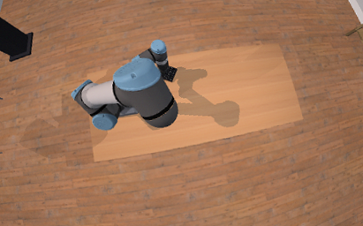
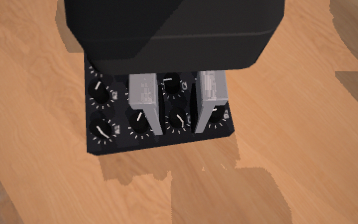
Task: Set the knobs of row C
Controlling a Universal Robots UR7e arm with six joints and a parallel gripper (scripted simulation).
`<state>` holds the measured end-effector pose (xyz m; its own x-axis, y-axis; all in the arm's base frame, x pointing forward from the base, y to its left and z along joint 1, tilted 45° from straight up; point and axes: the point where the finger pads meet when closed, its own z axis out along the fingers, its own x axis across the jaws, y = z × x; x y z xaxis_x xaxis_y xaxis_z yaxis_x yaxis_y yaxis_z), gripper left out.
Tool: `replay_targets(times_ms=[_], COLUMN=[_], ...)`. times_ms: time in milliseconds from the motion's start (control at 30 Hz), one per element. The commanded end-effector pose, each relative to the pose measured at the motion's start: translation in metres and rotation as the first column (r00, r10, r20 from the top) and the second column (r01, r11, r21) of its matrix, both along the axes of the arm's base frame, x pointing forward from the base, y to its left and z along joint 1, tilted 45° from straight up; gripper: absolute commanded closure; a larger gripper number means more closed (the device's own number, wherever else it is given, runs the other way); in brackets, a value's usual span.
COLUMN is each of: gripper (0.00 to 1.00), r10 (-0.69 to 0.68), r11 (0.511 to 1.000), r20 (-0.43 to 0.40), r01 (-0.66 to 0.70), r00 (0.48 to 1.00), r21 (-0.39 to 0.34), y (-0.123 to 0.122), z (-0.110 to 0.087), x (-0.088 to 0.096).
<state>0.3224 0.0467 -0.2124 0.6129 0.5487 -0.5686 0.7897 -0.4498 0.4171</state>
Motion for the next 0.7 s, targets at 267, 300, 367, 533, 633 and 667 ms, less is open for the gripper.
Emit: replay_targets(times_ms=[267,300,367,533,633,667], gripper=[0.54,0.54,0.54,0.54,0.54,0.54], r10=[0.003,0.003,0.003,0.003,0.003,0.003], r11=[1.0,1.0,1.0,1.0,1.0,1.0], r20=[0.005,0.005,0.005,0.004,0.004,0.004], r01=[-0.003,-0.003,-0.003,-0.003,-0.003,-0.003], r00=[1.0,1.0,1.0,1.0,1.0,1.0], r21=[0.002,0.002,0.002,0.002,0.002,0.002], y=[0.015,0.017,0.021,0.026,0.028,0.029], z=[0.014,0.016,0.02,0.025,0.027,0.027], x=[0.003,0.003,0.003,0.004,0.004,0.004])
